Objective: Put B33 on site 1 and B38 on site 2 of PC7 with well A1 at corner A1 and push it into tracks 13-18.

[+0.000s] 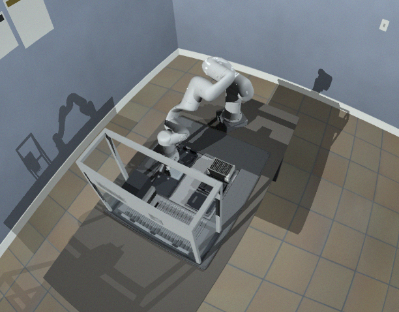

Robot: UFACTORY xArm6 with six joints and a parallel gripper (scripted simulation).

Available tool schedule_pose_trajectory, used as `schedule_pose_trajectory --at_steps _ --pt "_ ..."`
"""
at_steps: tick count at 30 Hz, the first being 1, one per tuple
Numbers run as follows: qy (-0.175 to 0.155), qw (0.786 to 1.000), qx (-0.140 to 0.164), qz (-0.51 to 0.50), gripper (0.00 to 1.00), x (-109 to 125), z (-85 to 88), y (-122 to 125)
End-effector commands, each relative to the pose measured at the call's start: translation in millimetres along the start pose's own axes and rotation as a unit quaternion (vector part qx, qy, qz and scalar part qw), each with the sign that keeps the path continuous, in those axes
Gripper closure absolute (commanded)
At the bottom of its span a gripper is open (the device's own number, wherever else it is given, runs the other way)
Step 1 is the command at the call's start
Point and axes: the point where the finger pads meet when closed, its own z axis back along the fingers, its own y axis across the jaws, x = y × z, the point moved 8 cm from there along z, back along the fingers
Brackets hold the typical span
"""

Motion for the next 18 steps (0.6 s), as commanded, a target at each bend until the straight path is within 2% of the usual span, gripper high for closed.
schedule_pose_trajectory --at_steps 1,18 --pt "0.001 1.000 -0.002 0.000 1.00 -0.3 0.5 -1.3" --pt "0.001 1.000 -0.002 0.000 1.00 -0.3 -9.5 -1.3"
